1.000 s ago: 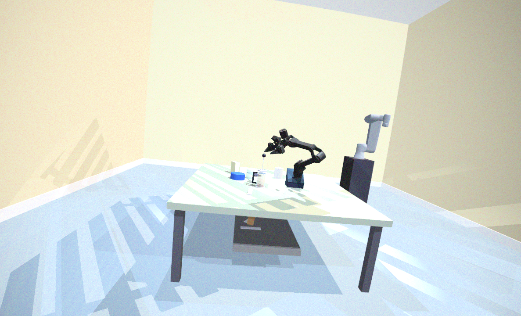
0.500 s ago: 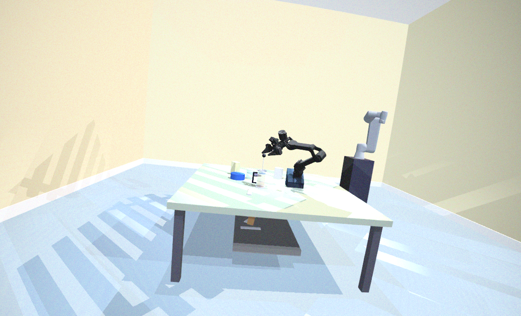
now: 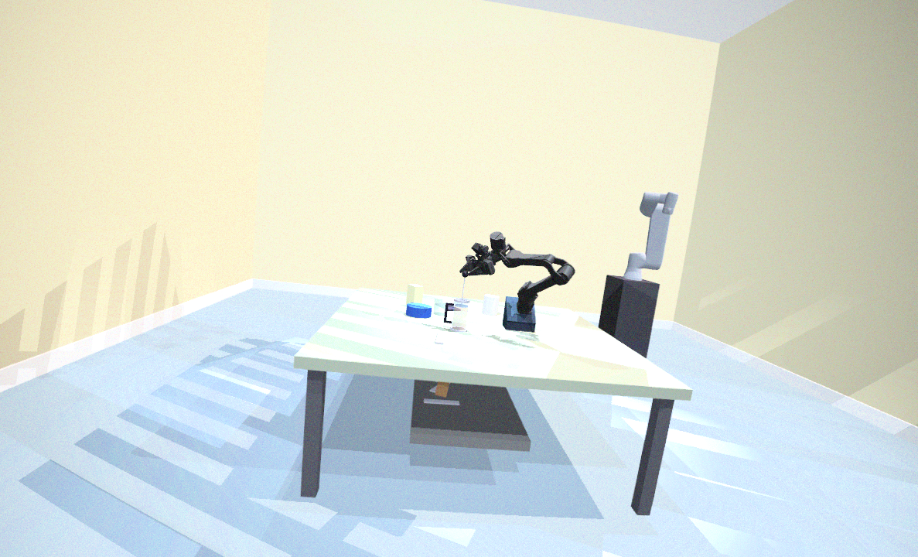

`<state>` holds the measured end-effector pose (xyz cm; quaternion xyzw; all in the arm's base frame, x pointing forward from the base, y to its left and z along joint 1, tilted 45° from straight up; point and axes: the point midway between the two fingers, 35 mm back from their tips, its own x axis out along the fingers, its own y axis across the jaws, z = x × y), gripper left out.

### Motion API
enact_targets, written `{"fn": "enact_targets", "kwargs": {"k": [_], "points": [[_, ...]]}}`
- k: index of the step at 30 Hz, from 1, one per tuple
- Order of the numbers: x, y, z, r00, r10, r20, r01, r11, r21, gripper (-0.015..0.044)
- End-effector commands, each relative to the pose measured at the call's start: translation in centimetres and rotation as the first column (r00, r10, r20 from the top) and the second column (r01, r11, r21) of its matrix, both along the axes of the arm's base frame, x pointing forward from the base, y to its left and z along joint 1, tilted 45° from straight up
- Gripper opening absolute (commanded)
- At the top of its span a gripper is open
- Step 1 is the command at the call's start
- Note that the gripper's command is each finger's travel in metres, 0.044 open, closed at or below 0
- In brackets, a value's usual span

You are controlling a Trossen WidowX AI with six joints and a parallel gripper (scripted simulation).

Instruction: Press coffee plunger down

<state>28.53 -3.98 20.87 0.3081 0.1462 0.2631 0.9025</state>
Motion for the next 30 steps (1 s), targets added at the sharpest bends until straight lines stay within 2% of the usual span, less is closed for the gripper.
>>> {"fn": "enact_targets", "kwargs": {"k": [1, 6, 8, 30], "points": [[0.0, 0.0, -0.2, 1.0, -0.004, -0.006, 0.004, 1.0, 0.007, 0.0256], [0.0, 0.0, -0.2, 1.0, -0.004, -0.006, 0.004, 1.0, 0.007, 0.0125], [0.0, 0.0, -0.2, 1.0, -0.004, -0.006, 0.004, 1.0, 0.007, 0.0112], [0.5, 1.2, -1.7, 1.0, -0.003, -0.011, 0.003, 1.0, 0.002, 0.0112]]}}
